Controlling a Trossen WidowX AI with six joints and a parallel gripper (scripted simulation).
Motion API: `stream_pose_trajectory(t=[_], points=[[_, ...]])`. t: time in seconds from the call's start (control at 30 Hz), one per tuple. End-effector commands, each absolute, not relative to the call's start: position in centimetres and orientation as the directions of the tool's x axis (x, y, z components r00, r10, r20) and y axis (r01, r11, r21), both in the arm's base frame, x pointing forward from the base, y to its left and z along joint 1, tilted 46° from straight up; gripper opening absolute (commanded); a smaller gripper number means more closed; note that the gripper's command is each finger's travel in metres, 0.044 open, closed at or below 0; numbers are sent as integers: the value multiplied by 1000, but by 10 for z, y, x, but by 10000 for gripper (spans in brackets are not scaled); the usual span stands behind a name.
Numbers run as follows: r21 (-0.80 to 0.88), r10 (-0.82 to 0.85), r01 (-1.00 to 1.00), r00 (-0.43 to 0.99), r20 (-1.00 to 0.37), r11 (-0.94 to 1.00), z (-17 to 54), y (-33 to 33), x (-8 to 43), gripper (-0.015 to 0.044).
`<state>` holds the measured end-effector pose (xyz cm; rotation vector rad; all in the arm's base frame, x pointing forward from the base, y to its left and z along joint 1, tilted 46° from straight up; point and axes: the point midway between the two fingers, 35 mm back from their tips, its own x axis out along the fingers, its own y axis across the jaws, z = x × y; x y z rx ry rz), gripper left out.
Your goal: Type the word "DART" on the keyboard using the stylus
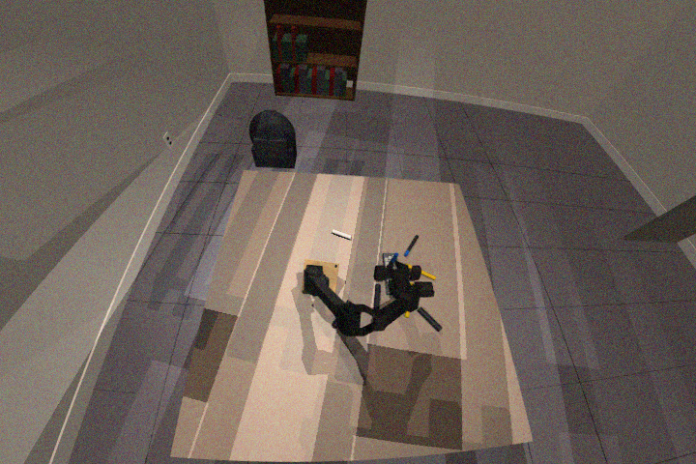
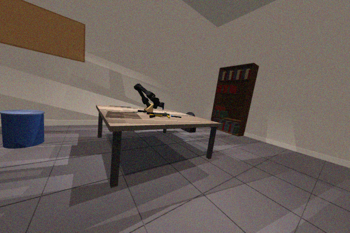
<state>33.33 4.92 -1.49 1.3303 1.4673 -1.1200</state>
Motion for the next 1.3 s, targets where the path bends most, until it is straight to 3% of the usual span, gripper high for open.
stream_pose_trajectory(t=[0.0, 0.27, 0.37, 0.4, 1.27], points=[[-68, 249, 997, -73, -966, 32, -19, 44, 332, 0], [-68, 249, 997, -74, -966, 32, -26, 37, 331, 0], [-68, 248, 997, -74, -966, 32, -27, 35, 331, 79], [-68, 248, 997, -74, -966, 32, -27, 35, 331, 81], [-68, 248, 997, -74, -966, 32, -28, 32, 331, 81]])
